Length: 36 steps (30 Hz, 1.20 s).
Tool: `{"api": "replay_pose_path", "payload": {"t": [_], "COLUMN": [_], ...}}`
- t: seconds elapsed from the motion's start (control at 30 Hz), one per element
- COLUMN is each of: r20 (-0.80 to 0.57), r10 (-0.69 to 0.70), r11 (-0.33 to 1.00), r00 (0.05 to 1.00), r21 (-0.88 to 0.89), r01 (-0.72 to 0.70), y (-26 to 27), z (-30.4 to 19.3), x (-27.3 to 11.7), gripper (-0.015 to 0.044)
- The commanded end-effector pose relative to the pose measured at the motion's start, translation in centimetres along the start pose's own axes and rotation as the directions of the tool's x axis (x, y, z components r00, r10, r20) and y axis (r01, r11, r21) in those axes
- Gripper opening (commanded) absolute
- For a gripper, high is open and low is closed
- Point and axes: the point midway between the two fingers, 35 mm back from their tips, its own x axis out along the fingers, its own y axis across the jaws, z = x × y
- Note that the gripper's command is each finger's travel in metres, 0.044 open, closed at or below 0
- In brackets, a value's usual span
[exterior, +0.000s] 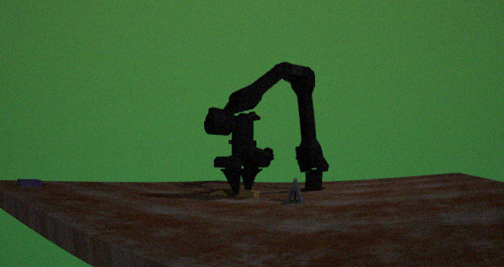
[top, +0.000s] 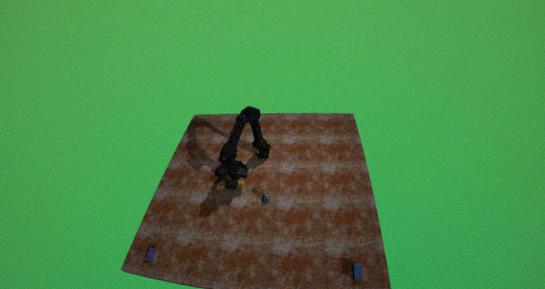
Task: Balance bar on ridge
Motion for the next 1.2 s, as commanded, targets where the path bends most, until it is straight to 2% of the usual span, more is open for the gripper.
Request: {"api": "replay_pose_path", "payload": {"t": [0.0,0.07,0.33,0.47,1.17], "r20": [0.0,0.0,0.0,0.0,0.002], "r10": [0.0,0.0,0.0,0.0,-0.001], "r11": [1.0,1.0,1.0,1.0,1.0], "r00": [1.0,1.0,1.0,1.0,1.0], "r21": [0.0,0.0,0.0,0.0,-0.002], "r01": [0.0,0.0,0.0,0.0,0.001], "y": [0.0,0.0,0.0,-0.1,-0.5], "z": [0.0,0.0,0.0,-0.1,-0.2], "x": [0.0,0.0,0.0,-0.6,-5.9], "gripper": [0.021,0.0157,0.0104,0.0,0.0]}}
